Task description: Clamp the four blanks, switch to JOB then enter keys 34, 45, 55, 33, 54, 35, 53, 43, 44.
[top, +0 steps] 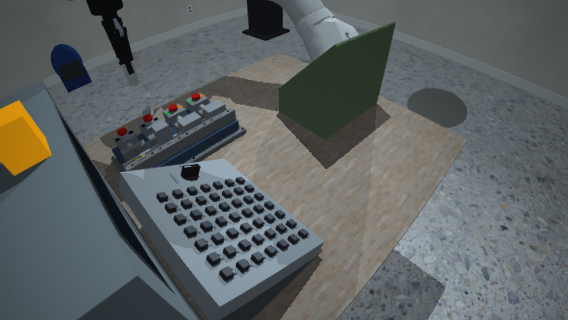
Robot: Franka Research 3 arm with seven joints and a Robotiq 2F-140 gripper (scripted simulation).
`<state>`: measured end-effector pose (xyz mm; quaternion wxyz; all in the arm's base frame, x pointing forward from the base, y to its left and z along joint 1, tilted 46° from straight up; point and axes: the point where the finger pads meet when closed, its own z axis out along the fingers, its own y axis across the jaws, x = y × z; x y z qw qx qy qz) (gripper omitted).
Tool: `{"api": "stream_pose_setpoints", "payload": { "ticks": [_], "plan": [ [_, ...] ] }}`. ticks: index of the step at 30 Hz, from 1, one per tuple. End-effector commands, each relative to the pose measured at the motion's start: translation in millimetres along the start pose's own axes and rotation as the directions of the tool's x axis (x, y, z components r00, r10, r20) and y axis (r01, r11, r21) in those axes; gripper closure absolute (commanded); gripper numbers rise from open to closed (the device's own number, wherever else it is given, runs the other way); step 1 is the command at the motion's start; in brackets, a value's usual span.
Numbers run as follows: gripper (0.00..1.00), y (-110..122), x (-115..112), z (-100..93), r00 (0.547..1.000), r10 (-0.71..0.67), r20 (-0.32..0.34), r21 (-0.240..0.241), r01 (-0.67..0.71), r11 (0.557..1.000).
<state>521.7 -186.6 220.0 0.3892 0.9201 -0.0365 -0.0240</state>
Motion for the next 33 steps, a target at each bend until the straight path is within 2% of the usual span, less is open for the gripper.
{"api": "stream_pose_setpoints", "payload": {
  "ticks": [1,12,21,23,33],
  "plan": [
    [1.00,0,0,2.5,1.000,-0.009,-0.001,-0.003,0.009,1.000],
    [1.00,0,0,17.7,1.000,-0.009,-0.001,-0.003,0.009,1.000],
    [1.00,0,0,44.7,1.000,-0.009,-0.001,-0.003,0.009,1.000],
    [1.00,0,0,44.7,1.000,-0.009,-0.001,-0.003,0.009,1.000],
    [1.00,0,0,78.5,1.000,-0.009,-0.001,-0.003,0.009,1.000]
  ]
}}
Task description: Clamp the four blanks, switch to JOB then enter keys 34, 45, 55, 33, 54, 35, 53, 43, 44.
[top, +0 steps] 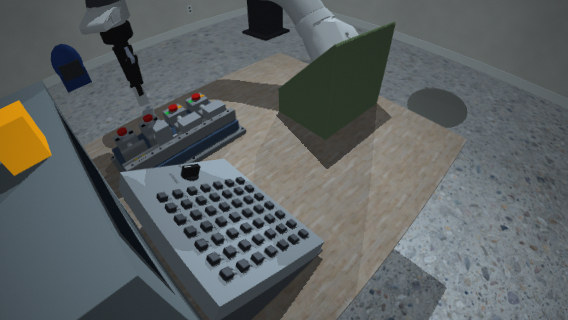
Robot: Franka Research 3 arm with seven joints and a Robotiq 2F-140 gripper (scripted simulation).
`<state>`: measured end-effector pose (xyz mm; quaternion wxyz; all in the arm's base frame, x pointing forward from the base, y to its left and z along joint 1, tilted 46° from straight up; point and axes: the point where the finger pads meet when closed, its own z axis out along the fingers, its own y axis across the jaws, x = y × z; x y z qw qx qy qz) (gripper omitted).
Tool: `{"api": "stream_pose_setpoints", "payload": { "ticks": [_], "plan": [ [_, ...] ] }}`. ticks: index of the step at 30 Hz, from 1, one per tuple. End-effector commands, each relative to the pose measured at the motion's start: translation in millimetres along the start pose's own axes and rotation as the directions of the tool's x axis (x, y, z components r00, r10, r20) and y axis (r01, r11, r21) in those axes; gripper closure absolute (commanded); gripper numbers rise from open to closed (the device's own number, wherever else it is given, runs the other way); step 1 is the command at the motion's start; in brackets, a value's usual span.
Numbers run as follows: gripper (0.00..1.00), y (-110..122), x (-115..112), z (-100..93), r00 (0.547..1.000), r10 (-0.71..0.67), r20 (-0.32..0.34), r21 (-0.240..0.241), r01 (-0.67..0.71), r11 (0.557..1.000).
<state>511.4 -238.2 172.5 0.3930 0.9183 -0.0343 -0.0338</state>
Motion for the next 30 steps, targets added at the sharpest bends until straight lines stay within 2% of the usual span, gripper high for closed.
{"api": "stream_pose_setpoints", "payload": {
  "ticks": [1,5,15,30],
  "plan": [
    [1.00,-2,5,10.8,1.000,0.002,-0.017,0.006,-0.002,1.000],
    [1.00,-2,6,21.7,1.000,0.002,-0.017,0.006,-0.002,1.000],
    [1.00,-2,6,35.1,1.000,0.002,-0.017,0.006,-0.002,1.000],
    [1.00,-2,6,38.7,1.000,0.002,-0.017,0.006,-0.002,1.000]
  ]
}}
